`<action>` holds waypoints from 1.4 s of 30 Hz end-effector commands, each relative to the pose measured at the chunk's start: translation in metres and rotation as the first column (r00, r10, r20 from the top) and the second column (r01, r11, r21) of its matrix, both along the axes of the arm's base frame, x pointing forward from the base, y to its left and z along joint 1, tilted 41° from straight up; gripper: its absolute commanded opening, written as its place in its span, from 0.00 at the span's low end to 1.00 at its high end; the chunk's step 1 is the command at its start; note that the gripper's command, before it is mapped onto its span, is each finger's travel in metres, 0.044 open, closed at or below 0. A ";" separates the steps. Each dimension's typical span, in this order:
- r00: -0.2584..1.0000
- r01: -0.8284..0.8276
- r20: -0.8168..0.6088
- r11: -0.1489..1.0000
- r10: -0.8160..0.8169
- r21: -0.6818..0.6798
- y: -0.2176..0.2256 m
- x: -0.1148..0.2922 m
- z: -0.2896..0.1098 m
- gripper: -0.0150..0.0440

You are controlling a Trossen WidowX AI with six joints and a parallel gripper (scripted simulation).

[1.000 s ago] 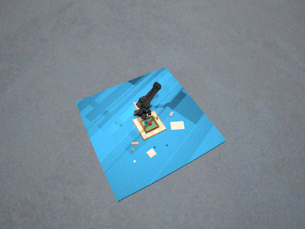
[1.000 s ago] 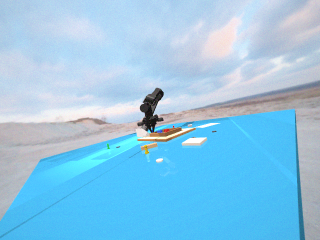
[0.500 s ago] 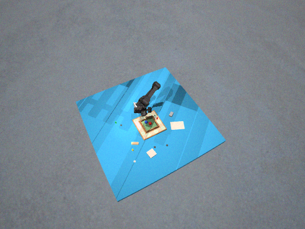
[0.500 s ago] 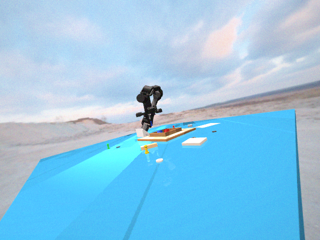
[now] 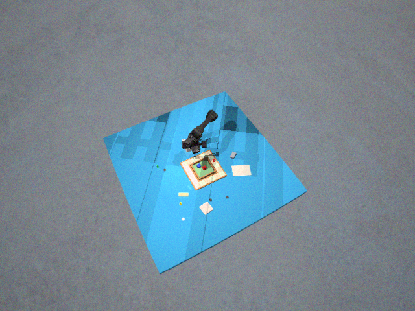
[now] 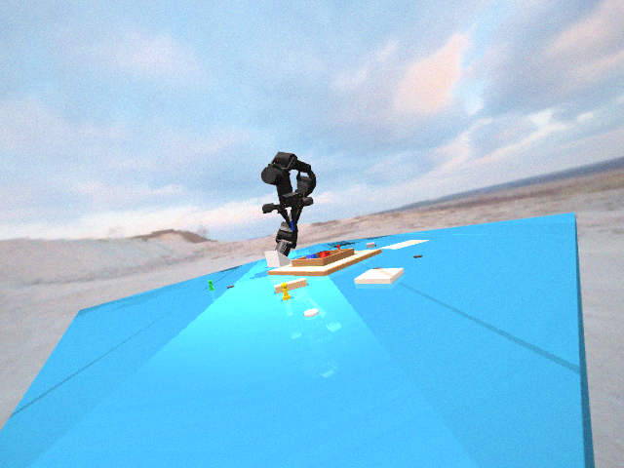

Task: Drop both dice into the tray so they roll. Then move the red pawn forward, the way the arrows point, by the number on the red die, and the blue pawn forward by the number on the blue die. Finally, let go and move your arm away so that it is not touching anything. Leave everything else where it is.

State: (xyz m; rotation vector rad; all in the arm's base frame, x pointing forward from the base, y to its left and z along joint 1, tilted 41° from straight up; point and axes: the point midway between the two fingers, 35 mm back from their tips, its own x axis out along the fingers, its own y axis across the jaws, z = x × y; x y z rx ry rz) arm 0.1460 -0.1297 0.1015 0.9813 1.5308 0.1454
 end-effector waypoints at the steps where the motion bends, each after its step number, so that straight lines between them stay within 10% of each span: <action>1: 1.000 -0.006 -0.001 1.000 0.006 -0.001 -0.007 0.008 -0.010 0.25; 42: 1.000 -0.006 0.009 1.000 0.006 -0.004 -0.009 0.093 -0.138 0.25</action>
